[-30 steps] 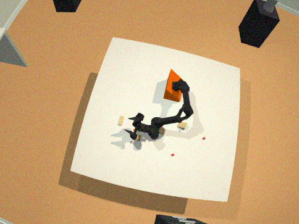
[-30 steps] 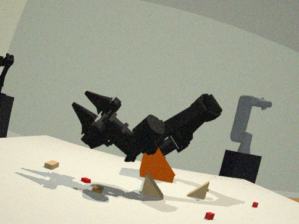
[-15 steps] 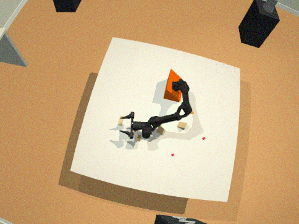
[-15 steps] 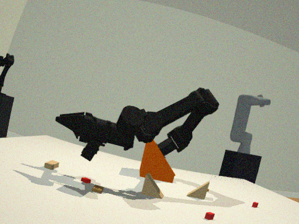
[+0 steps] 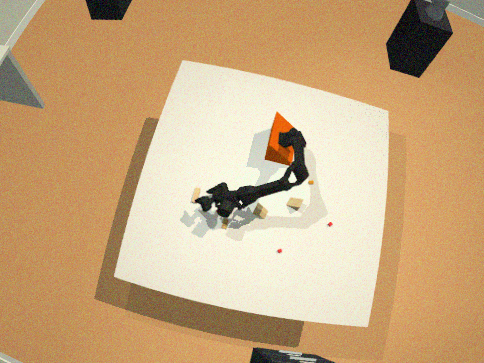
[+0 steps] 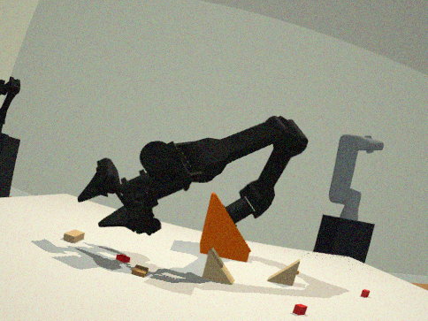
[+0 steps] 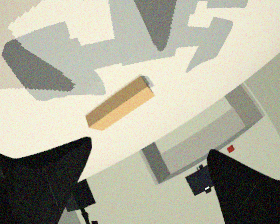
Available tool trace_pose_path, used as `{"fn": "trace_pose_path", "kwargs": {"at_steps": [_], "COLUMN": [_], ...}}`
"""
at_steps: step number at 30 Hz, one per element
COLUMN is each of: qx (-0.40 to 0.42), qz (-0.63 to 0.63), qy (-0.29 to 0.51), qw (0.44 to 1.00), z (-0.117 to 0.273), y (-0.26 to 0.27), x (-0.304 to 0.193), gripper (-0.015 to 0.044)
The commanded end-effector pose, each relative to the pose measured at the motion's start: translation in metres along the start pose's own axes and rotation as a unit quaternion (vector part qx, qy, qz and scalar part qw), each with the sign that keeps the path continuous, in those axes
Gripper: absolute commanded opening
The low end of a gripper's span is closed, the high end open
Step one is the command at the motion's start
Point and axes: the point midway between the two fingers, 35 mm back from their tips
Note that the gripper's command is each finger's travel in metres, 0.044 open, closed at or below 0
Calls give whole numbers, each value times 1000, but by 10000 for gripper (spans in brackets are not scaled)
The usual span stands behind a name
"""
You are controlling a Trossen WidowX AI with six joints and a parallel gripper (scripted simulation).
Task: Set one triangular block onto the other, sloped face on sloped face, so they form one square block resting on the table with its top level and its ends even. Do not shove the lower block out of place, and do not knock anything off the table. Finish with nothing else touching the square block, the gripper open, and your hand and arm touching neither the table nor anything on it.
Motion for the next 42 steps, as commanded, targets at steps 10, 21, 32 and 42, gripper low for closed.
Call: {"fn": "trace_pose_path", "kwargs": {"at_steps": [10,21,32,42], "qx": [450,534,536,535], "qz": [-653,-762,-762,-763], "qy": [108,303,322,321], "qw": [599,206,169,169], "z": [99,170,176,174], "y": [91,86,83,87], "x": [17,28,29,35], "gripper": [440,440,440,440]}}
Point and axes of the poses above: the point midway between the two fingers, 35 mm back from their tips, its own z axis back along the fingers, its own y axis across the jaws, x = y × z, and after that the axes turned 8 degrees about -z, right-handed
